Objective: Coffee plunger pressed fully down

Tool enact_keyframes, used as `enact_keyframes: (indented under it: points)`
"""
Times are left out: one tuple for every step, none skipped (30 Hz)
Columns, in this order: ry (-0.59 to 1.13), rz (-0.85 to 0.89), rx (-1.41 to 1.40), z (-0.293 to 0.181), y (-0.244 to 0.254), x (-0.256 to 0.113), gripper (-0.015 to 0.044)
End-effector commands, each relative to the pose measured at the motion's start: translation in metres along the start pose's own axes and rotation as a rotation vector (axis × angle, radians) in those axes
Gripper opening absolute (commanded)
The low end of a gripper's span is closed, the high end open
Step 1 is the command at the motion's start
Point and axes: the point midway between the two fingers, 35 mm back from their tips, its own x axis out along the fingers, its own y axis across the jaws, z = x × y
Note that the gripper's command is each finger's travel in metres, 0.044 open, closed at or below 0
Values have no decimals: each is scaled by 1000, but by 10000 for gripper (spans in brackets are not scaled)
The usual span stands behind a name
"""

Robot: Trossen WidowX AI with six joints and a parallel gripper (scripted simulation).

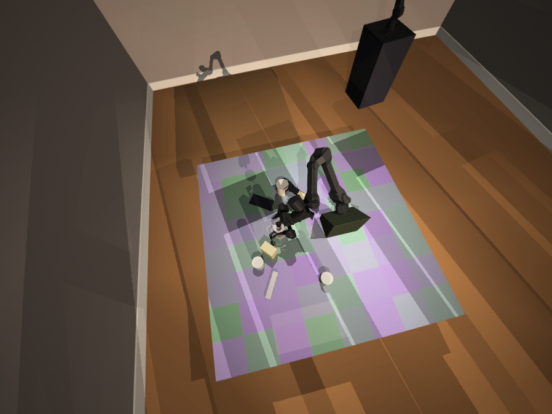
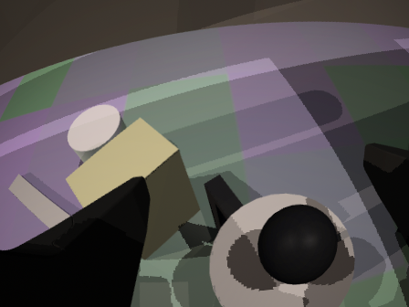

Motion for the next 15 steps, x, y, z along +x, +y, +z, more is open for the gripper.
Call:
enact_keyframes:
  points:
    - [-16, -1, 15, 37, -4, -34, 440]
    - [-16, -3, 13, 45, -6, -45, 440]
    - [-17, -5, 12, 49, -8, -52, 440]
    - [-17, -6, 12, 50, -8, -54, 440]
    - [-17, -6, 12, 50, -8, -54, 440]
    - [-17, -6, 12, 50, -8, -54, 440]
    - [-17, -6, 12, 50, -8, -54, 440]
    - [-17, -6, 12, 50, -8, -54, 440]
    - [-17, -6, 12, 49, -8, -54, 440]
    - [-17, -6, 12, 49, -8, -54, 440]
    - [-17, -6, 12, 49, -8, -54, 440]
    - [-17, -6, 12, 49, -8, -54, 440]
    - [-17, -6, 12, 49, -8, -54, 440]
    - [-17, -6, 12, 49, -8, -54, 440]
    - [-17, -6, 12, 49, -8, -54, 440]
